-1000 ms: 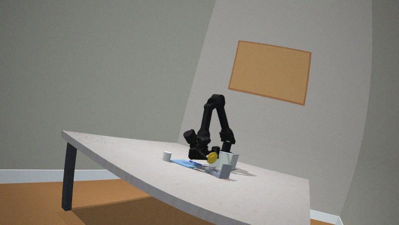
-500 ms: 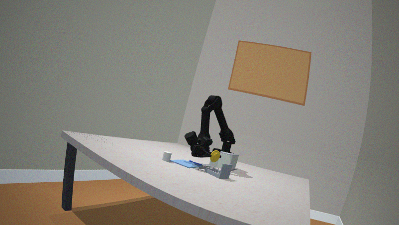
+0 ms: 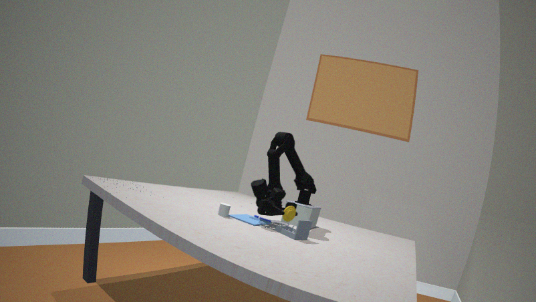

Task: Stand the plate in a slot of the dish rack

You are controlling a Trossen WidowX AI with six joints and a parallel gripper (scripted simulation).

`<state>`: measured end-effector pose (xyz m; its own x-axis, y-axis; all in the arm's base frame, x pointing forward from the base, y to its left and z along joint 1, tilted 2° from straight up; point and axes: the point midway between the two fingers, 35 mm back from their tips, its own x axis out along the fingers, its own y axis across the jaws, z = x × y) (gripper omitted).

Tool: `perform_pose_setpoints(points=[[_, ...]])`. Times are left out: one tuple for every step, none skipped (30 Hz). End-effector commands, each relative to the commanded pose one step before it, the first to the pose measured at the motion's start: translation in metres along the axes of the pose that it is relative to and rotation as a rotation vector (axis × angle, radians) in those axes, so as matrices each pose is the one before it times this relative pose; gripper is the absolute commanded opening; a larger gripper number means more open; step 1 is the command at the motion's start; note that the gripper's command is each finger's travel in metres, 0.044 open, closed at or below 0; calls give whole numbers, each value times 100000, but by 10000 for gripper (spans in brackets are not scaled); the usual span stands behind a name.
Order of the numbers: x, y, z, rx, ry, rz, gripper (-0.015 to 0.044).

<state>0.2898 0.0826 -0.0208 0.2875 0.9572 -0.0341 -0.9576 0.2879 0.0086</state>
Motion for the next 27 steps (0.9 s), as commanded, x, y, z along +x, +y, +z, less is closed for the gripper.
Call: perform_pose_setpoints(points=[[252,-83,-587,1157,211,-193,0],[60,21,-136,235,-11,4,0],[59,26,-133,236,-17,3,0],[59,30,-131,236,-24,2,0],[58,35,-129,237,-30,1,0],[70,69,-130,-245,-41,96,0],[54,57,-100,-191,-35,75,0],[32,36,-59,-114,-23,45,0],[11,12,-20,-38,-8,15,0],[1,-9,-137,-37,11,6,0],[2,-21,-413,-111,33,19,0],[3,-17,-625,-165,48,29,0],[1,-1,-420,-109,31,20,0],[0,1,-141,-36,10,7,0],[0,0,0,0,0,0,0],[0,0,0,0,0,0,0],[-6,61,79,423,-7,53,0],[-14,155,196,1057,-18,131,0],[-6,64,78,423,-7,53,0],[0,0,0,0,0,0,0],[0,0,0,0,0,0,0],[0,0,0,0,0,0,0],[0,0,0,0,0,0,0],[0,0,0,0,0,0,0],[0,0,0,0,0,0,0],[0,0,0,0,0,0,0],[0,0,0,0,0,0,0]])
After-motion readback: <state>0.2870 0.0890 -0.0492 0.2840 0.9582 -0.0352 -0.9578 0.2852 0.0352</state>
